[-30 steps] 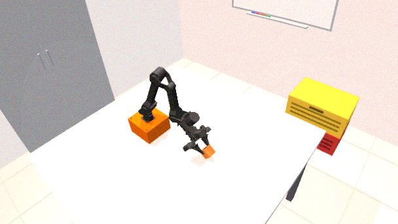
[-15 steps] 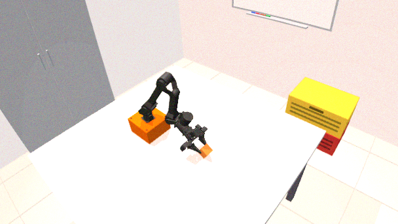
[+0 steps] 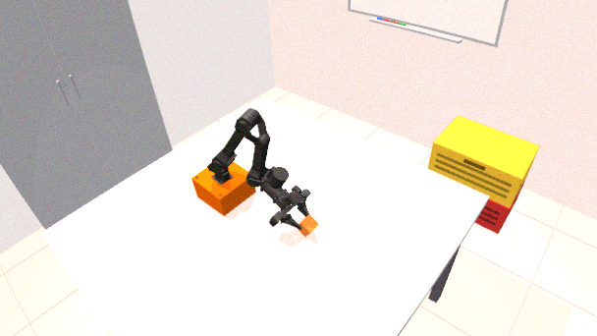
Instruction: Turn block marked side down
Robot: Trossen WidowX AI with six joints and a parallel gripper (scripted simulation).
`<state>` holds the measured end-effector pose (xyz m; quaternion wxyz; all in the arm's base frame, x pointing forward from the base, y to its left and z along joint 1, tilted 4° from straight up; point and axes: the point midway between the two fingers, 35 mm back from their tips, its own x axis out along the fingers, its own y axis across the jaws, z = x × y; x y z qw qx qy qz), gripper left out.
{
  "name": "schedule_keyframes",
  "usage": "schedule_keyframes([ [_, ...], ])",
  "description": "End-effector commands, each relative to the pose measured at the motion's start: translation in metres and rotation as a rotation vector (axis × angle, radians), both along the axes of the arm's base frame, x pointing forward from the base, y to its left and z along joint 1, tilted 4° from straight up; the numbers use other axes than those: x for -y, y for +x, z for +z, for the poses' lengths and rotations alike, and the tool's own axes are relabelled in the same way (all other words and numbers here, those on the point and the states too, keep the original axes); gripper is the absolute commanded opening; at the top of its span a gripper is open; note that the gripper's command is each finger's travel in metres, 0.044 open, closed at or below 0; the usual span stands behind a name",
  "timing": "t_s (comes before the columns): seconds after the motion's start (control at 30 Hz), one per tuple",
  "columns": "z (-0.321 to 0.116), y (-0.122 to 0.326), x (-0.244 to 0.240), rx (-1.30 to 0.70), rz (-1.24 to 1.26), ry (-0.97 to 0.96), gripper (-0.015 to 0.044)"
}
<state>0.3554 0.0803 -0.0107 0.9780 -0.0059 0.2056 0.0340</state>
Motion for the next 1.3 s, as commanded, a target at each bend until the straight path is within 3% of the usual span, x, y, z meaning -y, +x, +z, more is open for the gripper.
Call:
schedule_keyframes([
  [0.0, 0.0007, 0.0000, 0.0008, 0.005, -0.003, -0.005, 0.0053],
  [0.5, 0.0007, 0.0000, 0.0008, 0.005, -0.003, -0.005, 0.0440],
  [1.27, 0.0007, 0.0000, 0.0008, 0.005, -0.003, -0.005, 0.0440],
])
